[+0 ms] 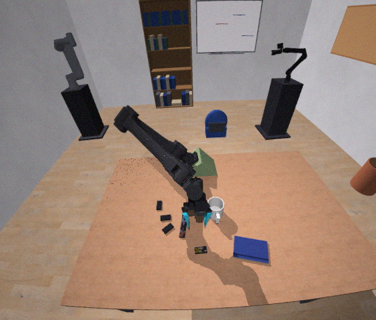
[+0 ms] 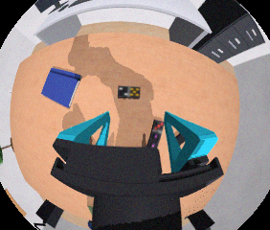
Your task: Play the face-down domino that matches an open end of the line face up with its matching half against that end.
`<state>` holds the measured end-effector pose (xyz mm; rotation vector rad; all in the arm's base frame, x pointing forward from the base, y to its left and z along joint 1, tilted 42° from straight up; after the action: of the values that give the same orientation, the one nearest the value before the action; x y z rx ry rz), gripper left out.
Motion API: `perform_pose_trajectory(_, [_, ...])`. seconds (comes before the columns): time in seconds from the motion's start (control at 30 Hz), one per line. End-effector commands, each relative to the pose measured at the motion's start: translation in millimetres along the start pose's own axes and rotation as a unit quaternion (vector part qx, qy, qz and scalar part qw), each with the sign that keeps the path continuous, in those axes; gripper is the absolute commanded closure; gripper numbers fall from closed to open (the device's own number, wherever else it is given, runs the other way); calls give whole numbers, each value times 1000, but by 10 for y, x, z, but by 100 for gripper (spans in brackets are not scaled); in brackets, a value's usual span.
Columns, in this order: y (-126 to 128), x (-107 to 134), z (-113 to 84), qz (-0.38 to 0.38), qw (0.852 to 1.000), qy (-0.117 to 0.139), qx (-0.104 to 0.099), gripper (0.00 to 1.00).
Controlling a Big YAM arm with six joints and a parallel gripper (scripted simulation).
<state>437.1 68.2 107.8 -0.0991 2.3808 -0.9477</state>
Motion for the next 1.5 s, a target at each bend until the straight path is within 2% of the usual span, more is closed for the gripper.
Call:
perform_pose_trajectory(0.0, [103, -415, -106, 64, 998, 17, -10, 25])
perform_pose_trajectory(0.13, [103, -415, -106, 64, 998, 17, -10, 25])
perform_pose_trajectory(0.17, [9, -297, -42, 30, 999, 34, -1, 25])
perform_pose_trajectory(0.3, [80, -554, -69, 51, 991, 125, 6, 25])
perform_pose_trajectory(0.47, [160, -865, -62, 77, 968, 237, 15, 25])
perform_pose_trajectory(0.7, [160, -865, -62, 77, 968, 237, 15, 25])
perform_pose_trajectory(0.73, [140, -715, 21, 39, 970, 241, 7, 25])
perform_pose_trajectory(1.03, [134, -986, -37, 92, 950, 296, 37, 25])
perform_pose_trajectory(1.27, [134, -986, -37, 92, 950, 296, 37, 25])
perform_pose_trajectory(1.3, [164, -802, 91, 88, 947, 305, 43, 56])
perform_pose_trajectory(1.47, [185, -894, 484, 223, 927, 292, 82, 56])
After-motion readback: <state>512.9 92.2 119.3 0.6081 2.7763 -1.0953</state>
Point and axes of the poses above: the point where the finger pads meet when closed, its own z axis out along the fingers, its own y axis across the jaws, x = y × z, the point moved 9 cm from there along -z, back along the fingers, and after that the axes turned 12 degrees about z, right-handed, at the moved point
